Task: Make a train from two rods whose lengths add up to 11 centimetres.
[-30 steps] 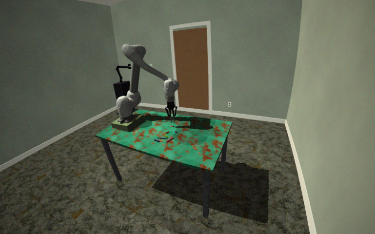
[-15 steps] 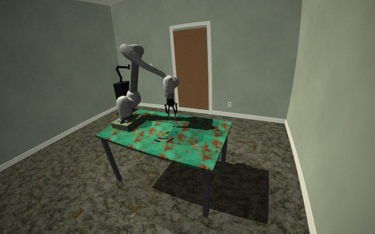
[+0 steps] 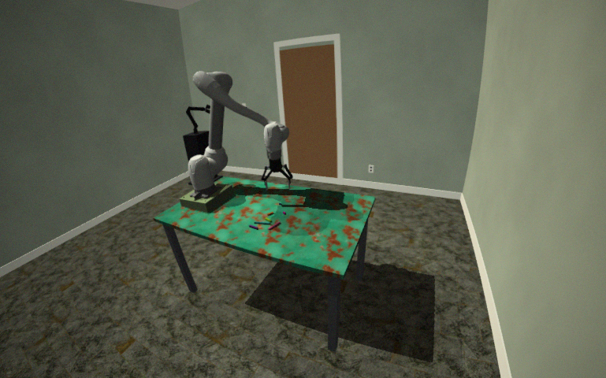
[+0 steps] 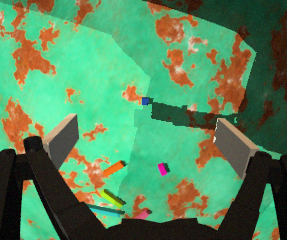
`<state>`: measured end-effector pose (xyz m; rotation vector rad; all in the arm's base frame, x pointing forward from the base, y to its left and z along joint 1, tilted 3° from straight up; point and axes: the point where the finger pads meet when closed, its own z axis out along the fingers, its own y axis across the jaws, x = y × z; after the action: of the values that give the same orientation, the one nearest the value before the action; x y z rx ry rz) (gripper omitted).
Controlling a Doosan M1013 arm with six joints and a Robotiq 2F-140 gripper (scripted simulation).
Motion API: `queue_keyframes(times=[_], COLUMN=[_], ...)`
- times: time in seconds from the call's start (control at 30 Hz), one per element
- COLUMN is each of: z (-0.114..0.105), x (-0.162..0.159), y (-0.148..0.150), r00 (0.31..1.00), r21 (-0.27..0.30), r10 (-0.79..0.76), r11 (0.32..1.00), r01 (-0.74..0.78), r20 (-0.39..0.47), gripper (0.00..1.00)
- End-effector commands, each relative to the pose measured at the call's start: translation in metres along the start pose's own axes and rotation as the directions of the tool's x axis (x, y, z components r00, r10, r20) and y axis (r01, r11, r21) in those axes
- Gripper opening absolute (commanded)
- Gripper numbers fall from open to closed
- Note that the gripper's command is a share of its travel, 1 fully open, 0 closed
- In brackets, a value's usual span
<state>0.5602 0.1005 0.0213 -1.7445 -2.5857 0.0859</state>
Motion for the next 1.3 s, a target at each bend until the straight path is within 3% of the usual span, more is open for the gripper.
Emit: queue_keyframes(times=[0.0, 0.3, 0.63, 1.0, 1.1, 1.17, 1.27], z=[0.000, 0.000, 0.001, 0.002, 0.003, 0.003, 0.003], x=[0.000, -0.002, -0.011, -0.031, -0.036, -0.036, -0.044], y=[0.000, 0.000, -0.002, -0.006, -0.007, -0.007, -0.008], r00=[1.000, 1.000, 0.978, 0.838, 0.784, 0.784, 0.691], r21=[0.000, 0.000, 0.000, -0.001, -0.001, -0.001, -0.001], r10=[0.000, -0.030, -0.207, -0.546, -0.621, -0.621, -0.723], r11=[1.000, 1.000, 0.978, 0.838, 0.784, 0.784, 0.691], r01=[0.000, 0.030, 0.207, 0.546, 0.621, 0.621, 0.723], r20=[0.000, 0.000, 0.000, 0.000, 0.000, 0.000, 0.000], gripper=[1.00, 1.00, 1.00, 1.00, 1.00, 1.00, 1.00])
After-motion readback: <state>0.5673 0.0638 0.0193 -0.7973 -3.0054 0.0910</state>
